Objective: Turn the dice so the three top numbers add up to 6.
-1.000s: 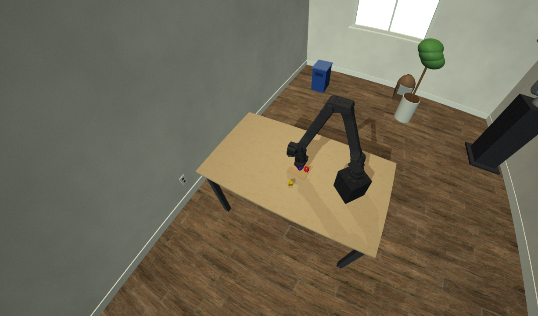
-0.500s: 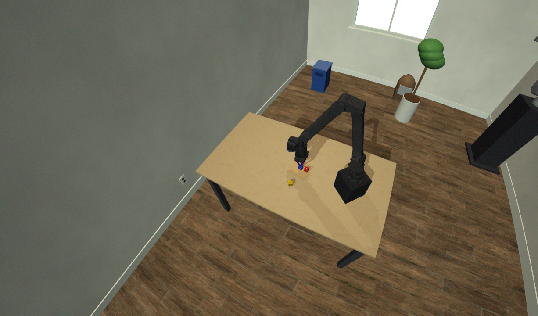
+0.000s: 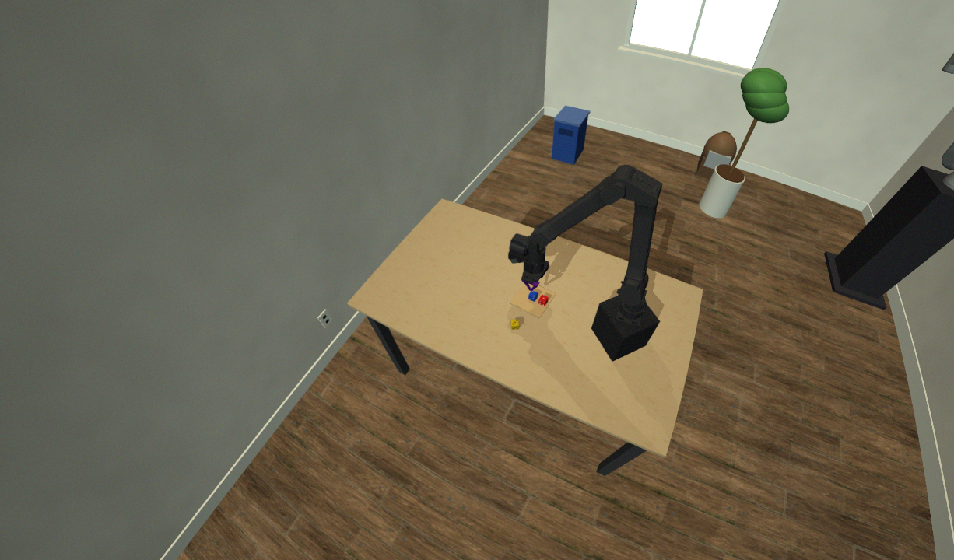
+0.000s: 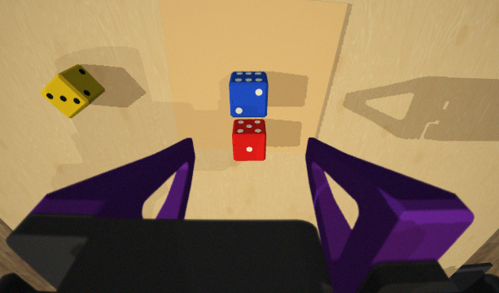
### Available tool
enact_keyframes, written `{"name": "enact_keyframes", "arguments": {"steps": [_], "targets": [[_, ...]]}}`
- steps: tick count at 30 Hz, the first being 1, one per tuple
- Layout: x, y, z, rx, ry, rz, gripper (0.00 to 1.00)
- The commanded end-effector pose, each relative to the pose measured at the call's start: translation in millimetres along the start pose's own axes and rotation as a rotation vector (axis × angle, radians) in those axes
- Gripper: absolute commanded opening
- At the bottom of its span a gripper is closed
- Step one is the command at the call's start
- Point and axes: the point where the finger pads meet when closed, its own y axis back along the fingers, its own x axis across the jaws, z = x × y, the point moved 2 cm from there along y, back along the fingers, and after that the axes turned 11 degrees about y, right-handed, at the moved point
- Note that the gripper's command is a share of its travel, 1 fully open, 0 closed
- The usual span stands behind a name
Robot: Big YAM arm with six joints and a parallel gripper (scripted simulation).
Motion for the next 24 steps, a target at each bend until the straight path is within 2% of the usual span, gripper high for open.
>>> {"name": "enact_keyframes", "arguments": {"steps": [1,18,21,24], "targets": [[-0.9,17.0,19.1,-0.053,0.0,-0.007,1.0],[-0.7,15.4,18.4,-0.048,0.0,-0.006,1.0],[13.6,8.1,25.5,-0.029,0.07,-0.003,1.0],[59.0,6.6,39.3,-0.029,0.241,-0.003,1.0]]}}
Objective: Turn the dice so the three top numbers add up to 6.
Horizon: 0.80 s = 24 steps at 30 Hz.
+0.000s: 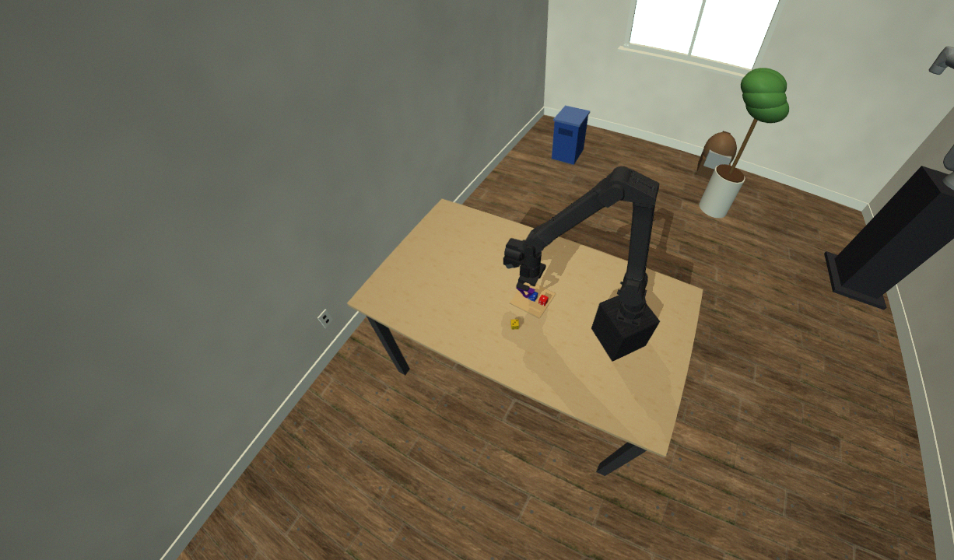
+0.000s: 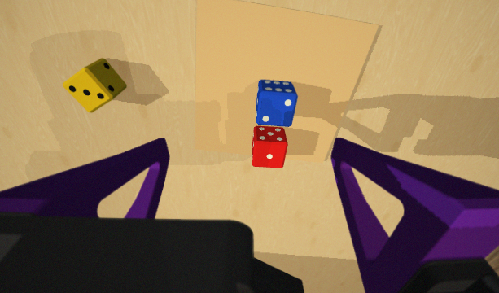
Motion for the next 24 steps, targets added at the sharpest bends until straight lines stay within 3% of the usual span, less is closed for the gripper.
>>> {"name": "enact_keyframes", "arguments": {"steps": [1,2,5,8,10,11,12,16,24], "targets": [[41.4,7.2,34.5,-0.028,0.18,-0.002,1.0],[56.4,6.7,38.8,-0.029,0.235,-0.002,1.0],[63.7,6.4,40.7,-0.029,0.262,-0.002,1.0],[119.1,4.6,50.4,-0.03,0.457,-0.003,1.0],[132.6,4.2,51.6,-0.03,0.503,-0.002,1.0],[132.8,14.3,50.0,-0.05,0.504,-0.004,1.0],[131.2,8.7,36.1,-0.026,0.505,-0.001,0.45],[123.2,10.9,51.6,-0.048,0.481,-0.006,0.45],[133.1,11.2,51.3,-0.052,0.493,-0.004,0.45]]}}
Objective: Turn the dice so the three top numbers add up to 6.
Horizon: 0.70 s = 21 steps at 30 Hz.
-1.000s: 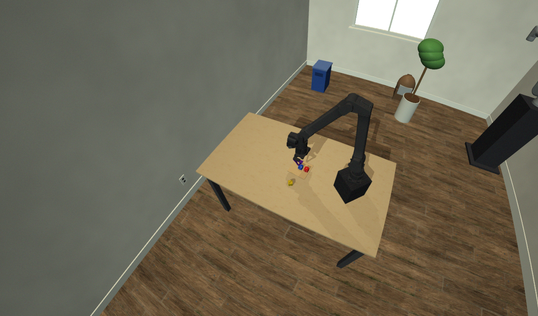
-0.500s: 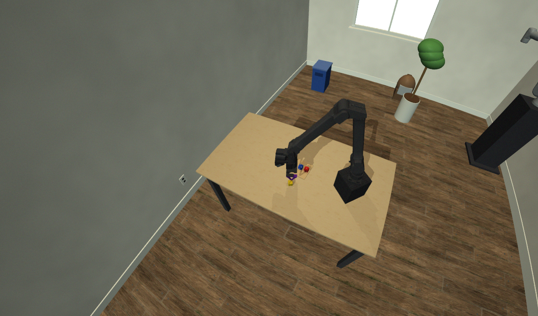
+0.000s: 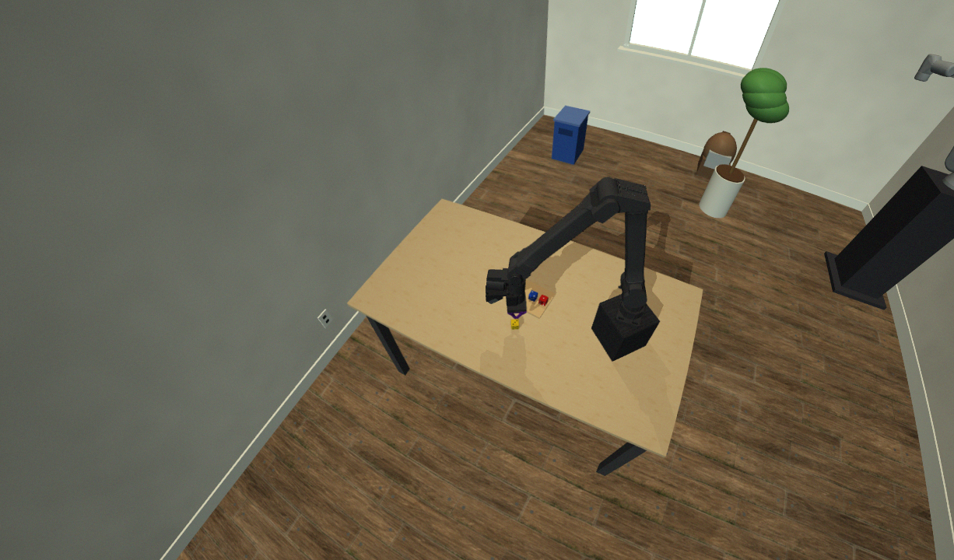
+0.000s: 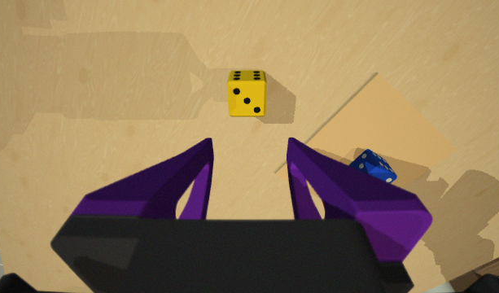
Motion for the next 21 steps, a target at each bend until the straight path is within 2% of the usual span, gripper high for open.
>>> {"name": "enact_keyframes", "arguments": {"steps": [1,4,21], "targets": [[-0.3,15.6,21.4,-0.048,0.017,-0.019,0.45],[-9.4,15.4,17.9,-0.047,-0.006,-0.02,0.45],[-3.8,15.5,20.1,-0.048,0.008,-0.019,0.45]]}}
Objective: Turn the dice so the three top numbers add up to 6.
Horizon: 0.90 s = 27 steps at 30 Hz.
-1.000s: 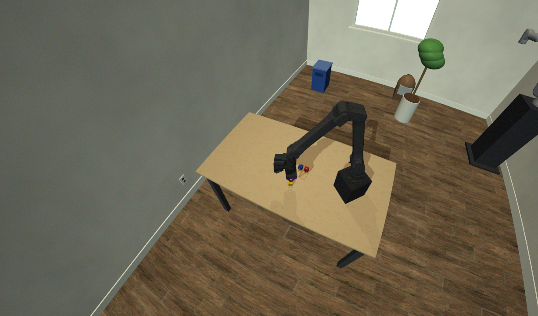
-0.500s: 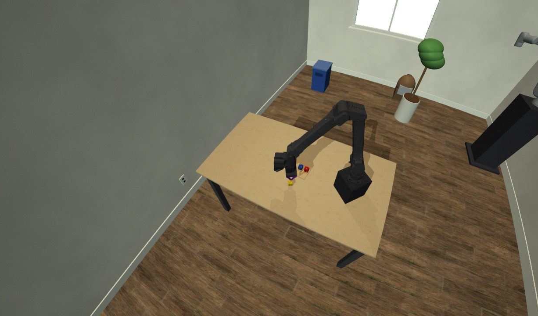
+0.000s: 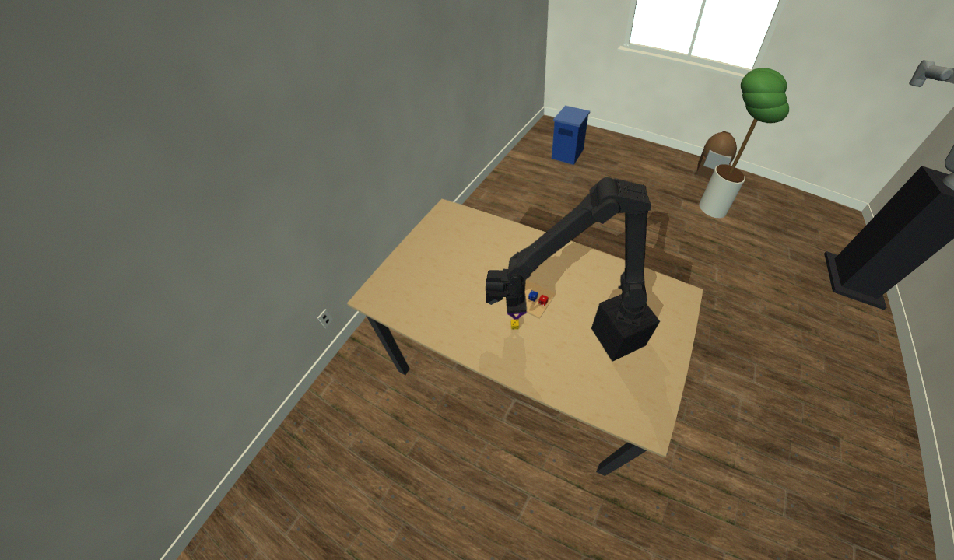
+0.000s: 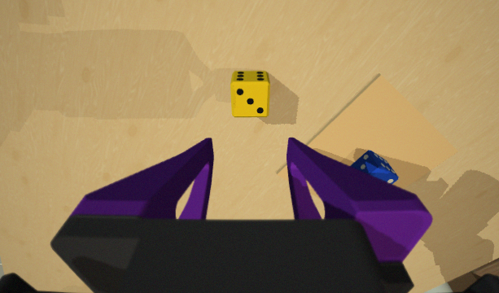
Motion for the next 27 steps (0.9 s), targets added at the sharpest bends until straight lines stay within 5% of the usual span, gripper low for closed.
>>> {"name": "enact_keyframes", "arguments": {"steps": [1,27], "targets": [[-6.3,15.4,19.1,-0.047,0.002,-0.019,0.45],[-4.6,-11.5,11.1,-0.029,0.002,-0.012,0.45]]}}
